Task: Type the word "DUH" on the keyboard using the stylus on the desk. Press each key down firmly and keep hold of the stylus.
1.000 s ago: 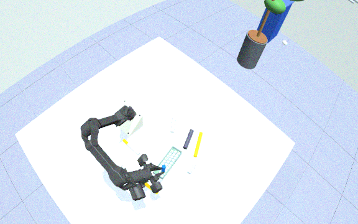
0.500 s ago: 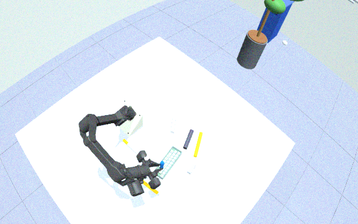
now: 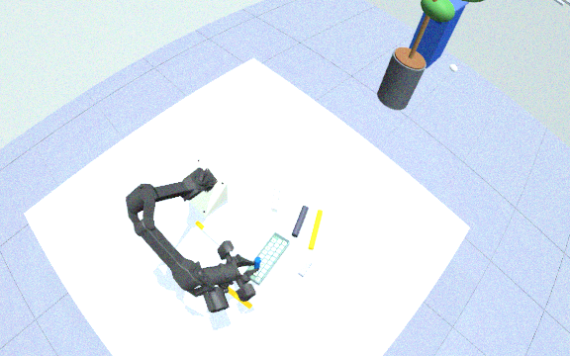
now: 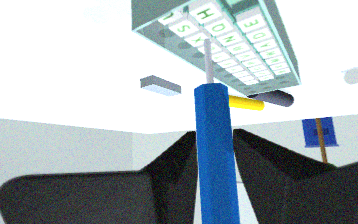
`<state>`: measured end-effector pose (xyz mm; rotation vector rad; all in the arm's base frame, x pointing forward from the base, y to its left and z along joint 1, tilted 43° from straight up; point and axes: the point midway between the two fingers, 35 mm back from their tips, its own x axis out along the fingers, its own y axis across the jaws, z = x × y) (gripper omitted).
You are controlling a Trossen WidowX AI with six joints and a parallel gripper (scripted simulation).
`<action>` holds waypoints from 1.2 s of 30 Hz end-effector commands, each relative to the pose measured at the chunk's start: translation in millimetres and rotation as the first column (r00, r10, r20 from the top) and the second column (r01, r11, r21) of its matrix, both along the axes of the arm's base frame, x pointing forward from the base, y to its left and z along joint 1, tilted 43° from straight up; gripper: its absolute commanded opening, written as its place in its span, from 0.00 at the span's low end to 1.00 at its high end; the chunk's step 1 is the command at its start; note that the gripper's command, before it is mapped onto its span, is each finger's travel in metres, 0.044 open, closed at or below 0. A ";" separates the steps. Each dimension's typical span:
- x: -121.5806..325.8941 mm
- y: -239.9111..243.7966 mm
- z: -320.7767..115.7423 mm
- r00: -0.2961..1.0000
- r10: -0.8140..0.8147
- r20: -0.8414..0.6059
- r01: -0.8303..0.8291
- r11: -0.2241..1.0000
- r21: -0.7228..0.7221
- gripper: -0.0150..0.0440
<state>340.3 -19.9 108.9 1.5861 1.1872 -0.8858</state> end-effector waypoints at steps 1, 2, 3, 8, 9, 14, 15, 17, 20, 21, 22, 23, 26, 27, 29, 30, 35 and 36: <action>0.4 0.0 -1.1 1.000 0.004 0.002 -0.004 1.000 0.003 0.39; 0.4 -0.3 -1.3 1.000 0.004 0.002 -0.004 1.000 0.003 0.39; 0.5 -0.6 -1.7 1.000 0.004 0.002 -0.004 1.000 0.003 0.39; 1.0 -3.7 -5.0 1.000 0.004 0.002 -0.004 1.000 0.003 0.39; 1.1 -4.1 -5.4 1.000 0.004 0.002 -0.004 1.000 0.003 0.39; 1.6 -6.6 -8.1 1.000 0.004 0.002 -0.004 1.000 0.003 0.39; 1.6 -6.9 -8.4 1.000 0.004 0.002 -0.004 1.000 0.003 0.39; 1.8 -7.6 -9.2 1.000 0.004 0.002 -0.004 1.000 0.003 0.39; 2.0 -8.8 -10.4 1.000 0.004 0.002 -0.004 1.000 0.002 0.39; 2.0 -9.1 -10.7 1.000 0.004 0.002 -0.004 1.000 0.002 0.39; 2.1 -9.3 -11.0 1.000 0.004 0.002 -0.004 1.000 0.002 0.39; 2.1 -9.6 -11.3 1.000 0.004 0.002 -0.004 1.000 0.002 0.39; 2.3 -10.4 -12.2 1.000 0.004 0.002 -0.004 1.000 0.002 0.39; 2.3 -10.7 -12.5 1.000 0.004 0.002 -0.004 1.000 0.002 0.39; 2.4 -11.2 -13.1 1.000 0.004 0.002 -0.004 1.000 0.002 0.39; 2.5 -11.5 -13.3 1.000 0.004 0.002 -0.004 1.000 0.002 0.39; 2.5 -11.7 -13.5 1.000 0.004 0.002 -0.004 1.000 0.002 0.39; 2.5 -11.7 -13.5 1.000 0.004 0.002 -0.004 1.000 0.002 0.39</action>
